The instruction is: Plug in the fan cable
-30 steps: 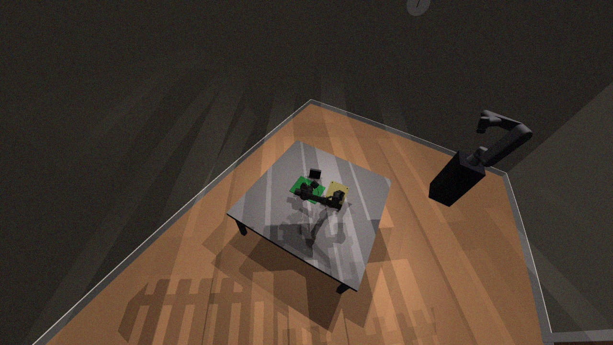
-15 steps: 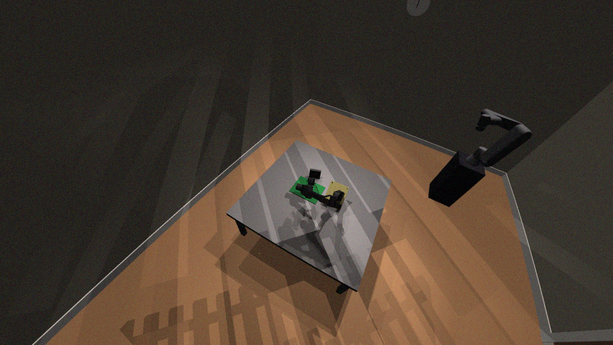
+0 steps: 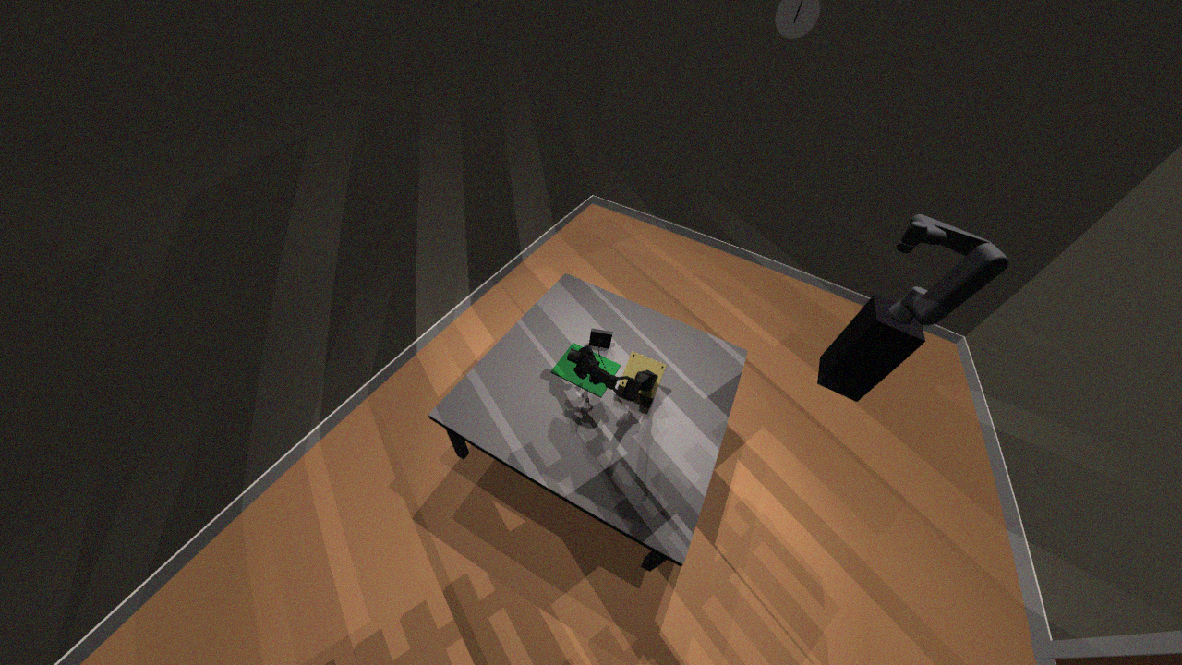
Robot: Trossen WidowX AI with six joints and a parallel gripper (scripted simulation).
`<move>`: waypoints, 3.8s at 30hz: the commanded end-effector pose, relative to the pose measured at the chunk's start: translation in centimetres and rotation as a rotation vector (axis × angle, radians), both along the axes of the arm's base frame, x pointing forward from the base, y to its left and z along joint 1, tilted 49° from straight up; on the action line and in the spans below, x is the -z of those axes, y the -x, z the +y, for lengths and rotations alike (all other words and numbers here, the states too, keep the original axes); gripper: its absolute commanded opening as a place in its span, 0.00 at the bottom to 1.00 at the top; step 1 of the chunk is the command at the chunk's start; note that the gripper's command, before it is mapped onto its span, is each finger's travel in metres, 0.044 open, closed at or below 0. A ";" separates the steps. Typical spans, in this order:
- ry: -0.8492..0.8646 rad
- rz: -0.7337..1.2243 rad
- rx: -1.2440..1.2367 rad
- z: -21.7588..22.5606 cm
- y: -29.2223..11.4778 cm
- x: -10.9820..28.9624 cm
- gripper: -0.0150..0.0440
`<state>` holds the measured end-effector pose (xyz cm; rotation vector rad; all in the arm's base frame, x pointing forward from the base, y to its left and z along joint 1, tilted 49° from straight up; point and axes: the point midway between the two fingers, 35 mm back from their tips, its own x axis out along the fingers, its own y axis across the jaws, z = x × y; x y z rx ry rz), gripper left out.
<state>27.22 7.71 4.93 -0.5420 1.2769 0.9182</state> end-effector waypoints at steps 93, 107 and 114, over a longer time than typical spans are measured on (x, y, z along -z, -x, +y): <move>-0.298 -0.459 -0.937 6.7 1.1 8.6 0.25; -0.292 -0.453 -0.938 3.2 0.5 5.9 0.25; -0.293 -0.452 -0.937 1.5 0.6 4.4 0.25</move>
